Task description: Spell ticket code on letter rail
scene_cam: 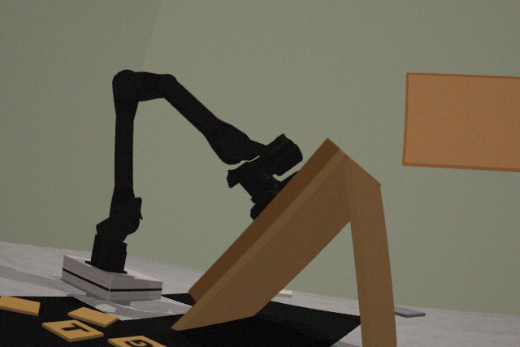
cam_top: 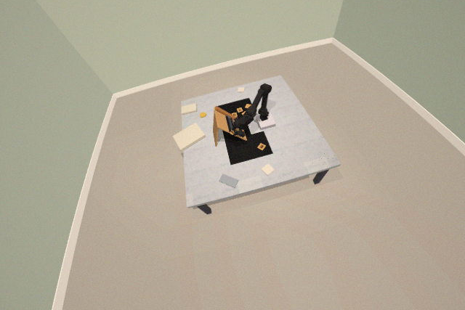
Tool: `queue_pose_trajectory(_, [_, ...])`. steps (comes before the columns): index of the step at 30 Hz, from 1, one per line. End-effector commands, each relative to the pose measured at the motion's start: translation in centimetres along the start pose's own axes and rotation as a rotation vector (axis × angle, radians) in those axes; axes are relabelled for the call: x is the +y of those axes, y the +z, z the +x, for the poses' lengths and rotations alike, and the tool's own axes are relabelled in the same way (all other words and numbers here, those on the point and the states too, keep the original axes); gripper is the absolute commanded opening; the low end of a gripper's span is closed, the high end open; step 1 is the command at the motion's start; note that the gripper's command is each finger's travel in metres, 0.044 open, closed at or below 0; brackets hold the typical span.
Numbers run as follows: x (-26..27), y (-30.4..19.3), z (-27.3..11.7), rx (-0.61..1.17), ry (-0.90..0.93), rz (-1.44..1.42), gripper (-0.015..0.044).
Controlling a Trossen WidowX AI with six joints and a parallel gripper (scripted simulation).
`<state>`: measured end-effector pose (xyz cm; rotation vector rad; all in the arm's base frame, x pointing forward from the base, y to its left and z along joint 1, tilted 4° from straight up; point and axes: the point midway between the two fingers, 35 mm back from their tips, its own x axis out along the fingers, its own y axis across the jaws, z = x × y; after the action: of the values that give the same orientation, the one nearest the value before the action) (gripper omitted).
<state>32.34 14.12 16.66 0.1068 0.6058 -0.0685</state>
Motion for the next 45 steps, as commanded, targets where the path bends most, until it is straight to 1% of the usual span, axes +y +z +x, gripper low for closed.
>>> queue_pose_trajectory(1, [-0.2, 0.0, -0.1, 0.000, 0.005, -0.002, 0.0000])
queue_pose_trajectory(45, [-2.4, 0.0, 0.0, -0.001, 0.004, -0.004, 0.0000])
